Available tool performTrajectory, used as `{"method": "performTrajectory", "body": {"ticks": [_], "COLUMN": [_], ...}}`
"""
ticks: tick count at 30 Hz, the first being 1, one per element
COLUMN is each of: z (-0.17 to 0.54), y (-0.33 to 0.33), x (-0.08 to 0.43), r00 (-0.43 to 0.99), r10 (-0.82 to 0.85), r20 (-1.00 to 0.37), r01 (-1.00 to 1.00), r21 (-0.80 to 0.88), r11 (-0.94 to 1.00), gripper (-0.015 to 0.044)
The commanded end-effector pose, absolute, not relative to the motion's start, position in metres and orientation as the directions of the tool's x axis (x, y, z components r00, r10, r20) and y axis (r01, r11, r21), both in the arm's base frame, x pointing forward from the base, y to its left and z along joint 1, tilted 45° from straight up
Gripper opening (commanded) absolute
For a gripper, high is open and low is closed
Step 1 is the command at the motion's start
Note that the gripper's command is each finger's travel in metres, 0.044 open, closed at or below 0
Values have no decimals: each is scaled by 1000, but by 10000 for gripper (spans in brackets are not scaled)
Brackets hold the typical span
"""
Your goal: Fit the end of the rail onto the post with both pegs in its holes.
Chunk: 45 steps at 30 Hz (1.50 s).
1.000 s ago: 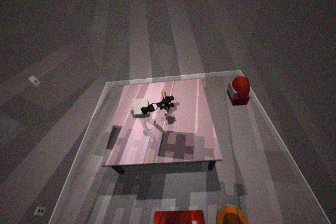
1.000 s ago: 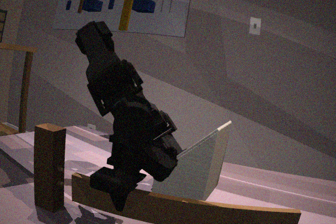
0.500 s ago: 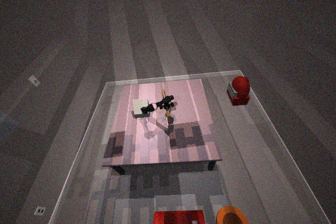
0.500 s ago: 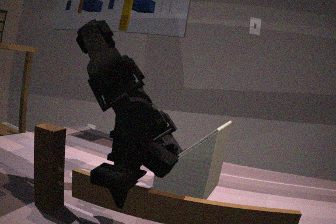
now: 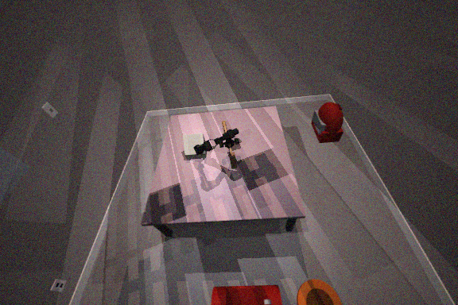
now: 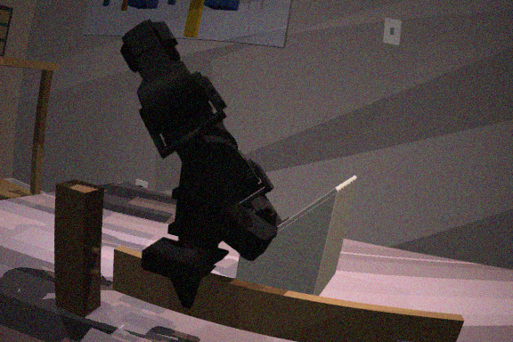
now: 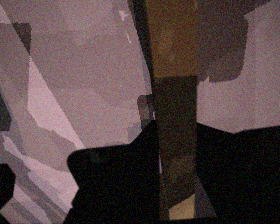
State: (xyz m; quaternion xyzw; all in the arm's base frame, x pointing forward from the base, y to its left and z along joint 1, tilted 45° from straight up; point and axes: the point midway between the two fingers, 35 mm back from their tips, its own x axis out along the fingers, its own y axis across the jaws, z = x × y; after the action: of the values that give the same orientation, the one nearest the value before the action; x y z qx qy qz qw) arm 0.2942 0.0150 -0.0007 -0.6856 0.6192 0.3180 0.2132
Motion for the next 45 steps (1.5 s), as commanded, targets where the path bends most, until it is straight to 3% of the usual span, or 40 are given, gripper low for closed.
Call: {"method": "performTrajectory", "body": {"ticks": [1,45], "z": [-1,-1], "y": [17,16], "x": [295,294], "r00": [39,39], "r10": [-704,-704], "r20": [-709,-709], "r01": [-984,-984], "r21": [94,94], "r11": [-149,-149], "gripper": [0,0]}}
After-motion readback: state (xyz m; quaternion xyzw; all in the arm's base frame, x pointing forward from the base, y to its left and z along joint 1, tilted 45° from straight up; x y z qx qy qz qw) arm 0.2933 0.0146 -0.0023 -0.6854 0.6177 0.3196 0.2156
